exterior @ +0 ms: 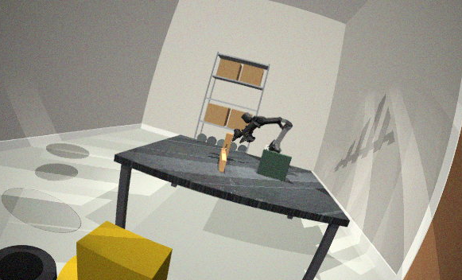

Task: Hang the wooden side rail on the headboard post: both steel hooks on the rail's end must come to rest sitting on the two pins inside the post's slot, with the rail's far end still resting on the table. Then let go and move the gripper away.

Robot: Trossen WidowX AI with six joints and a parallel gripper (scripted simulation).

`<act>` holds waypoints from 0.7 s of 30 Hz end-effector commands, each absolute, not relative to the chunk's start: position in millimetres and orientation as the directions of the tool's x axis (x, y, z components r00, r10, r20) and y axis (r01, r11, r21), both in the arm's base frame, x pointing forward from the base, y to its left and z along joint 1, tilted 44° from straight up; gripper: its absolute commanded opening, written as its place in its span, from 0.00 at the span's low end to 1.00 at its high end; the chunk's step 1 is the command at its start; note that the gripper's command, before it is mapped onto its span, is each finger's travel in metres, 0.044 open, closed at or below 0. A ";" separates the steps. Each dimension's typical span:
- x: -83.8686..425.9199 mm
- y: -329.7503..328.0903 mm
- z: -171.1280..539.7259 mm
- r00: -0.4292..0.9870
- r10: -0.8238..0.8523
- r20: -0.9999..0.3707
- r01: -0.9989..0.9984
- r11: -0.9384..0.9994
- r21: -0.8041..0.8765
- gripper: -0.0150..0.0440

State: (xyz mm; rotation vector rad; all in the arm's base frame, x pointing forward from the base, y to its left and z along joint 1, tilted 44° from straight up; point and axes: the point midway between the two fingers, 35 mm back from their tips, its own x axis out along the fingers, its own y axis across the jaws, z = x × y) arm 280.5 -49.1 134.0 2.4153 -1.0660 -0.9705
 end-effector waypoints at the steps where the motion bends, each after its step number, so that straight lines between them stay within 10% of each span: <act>1: 275.8 -52.7 133.1 0.476 -0.758 -0.445 -0.520 -0.651 0.553 1.00; 21: 279.6 -51.7 132.1 0.476 -0.774 -0.418 -0.684 -0.625 0.376 1.00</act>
